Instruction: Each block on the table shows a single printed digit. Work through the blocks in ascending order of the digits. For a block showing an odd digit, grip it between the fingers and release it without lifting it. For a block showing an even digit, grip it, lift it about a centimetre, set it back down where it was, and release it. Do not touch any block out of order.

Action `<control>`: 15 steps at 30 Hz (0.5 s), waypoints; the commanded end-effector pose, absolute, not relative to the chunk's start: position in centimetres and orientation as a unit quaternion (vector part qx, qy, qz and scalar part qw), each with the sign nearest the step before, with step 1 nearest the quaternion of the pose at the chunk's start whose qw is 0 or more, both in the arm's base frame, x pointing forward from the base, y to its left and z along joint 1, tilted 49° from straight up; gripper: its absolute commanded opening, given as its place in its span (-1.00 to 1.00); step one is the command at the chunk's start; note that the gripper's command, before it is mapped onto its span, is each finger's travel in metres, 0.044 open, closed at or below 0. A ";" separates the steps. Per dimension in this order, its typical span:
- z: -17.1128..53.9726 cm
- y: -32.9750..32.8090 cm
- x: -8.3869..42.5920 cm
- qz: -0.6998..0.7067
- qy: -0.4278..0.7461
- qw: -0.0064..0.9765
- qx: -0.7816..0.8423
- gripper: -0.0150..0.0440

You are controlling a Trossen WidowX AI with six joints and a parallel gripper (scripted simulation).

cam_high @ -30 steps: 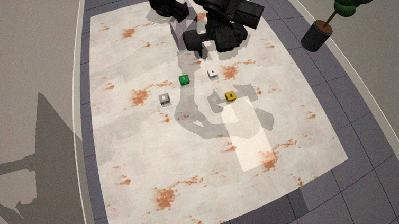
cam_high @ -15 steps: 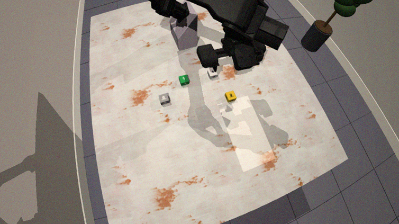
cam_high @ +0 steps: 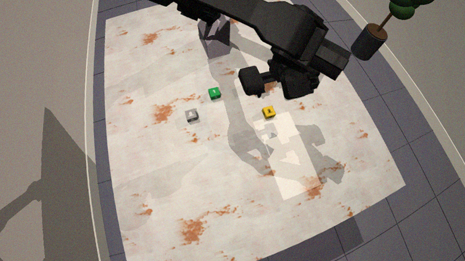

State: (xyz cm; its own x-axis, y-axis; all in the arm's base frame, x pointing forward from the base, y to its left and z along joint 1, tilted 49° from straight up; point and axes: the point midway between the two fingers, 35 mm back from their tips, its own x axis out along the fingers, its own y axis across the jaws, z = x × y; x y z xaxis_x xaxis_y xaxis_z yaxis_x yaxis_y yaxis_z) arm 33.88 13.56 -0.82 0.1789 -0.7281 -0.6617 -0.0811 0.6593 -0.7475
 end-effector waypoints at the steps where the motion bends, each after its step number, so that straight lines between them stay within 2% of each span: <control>1: -0.7 13.6 34.2 -0.234 0.594 0.690 -0.341 0.86; 9: -0.5 13.5 34.1 -0.234 0.594 0.690 -0.341 0.86; 15: 3.9 9.7 30.6 -0.234 0.595 0.689 -0.342 0.86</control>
State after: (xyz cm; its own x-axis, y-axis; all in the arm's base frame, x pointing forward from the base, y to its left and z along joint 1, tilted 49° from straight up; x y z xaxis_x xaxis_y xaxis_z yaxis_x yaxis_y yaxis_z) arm 32.19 11.76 1.69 0.1802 -0.7277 -0.6618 -0.0867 0.6584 -0.7477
